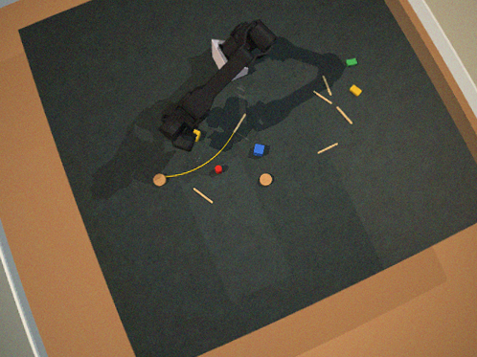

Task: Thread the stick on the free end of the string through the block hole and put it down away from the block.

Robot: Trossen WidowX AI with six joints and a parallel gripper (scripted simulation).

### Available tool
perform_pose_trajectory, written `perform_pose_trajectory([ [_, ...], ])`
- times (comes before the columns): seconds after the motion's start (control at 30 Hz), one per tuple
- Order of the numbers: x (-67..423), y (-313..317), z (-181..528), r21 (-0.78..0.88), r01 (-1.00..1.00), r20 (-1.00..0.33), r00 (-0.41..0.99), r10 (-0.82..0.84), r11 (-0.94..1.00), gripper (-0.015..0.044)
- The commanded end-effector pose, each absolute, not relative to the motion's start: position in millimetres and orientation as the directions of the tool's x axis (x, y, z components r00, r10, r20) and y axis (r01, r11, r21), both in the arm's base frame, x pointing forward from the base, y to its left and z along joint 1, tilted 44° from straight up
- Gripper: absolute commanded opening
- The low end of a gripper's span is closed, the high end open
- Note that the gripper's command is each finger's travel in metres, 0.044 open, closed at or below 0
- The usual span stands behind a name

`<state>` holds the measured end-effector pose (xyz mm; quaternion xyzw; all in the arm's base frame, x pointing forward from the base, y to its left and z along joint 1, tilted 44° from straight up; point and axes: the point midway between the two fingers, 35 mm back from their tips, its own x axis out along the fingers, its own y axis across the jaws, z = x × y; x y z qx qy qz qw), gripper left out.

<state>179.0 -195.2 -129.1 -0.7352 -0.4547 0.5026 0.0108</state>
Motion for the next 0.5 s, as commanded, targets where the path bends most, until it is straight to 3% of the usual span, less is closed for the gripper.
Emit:
perform_pose_trajectory([
  [0.0, 178.4, -196.1, -128.6, -0.477, 0.653, -0.732, 0.076, 0.678, -0.588, 0.0235],
  [0.47, 180.1, -188.2, -138.0, -0.476, 0.653, -0.731, 0.077, 0.678, -0.588, 0.0235],
])
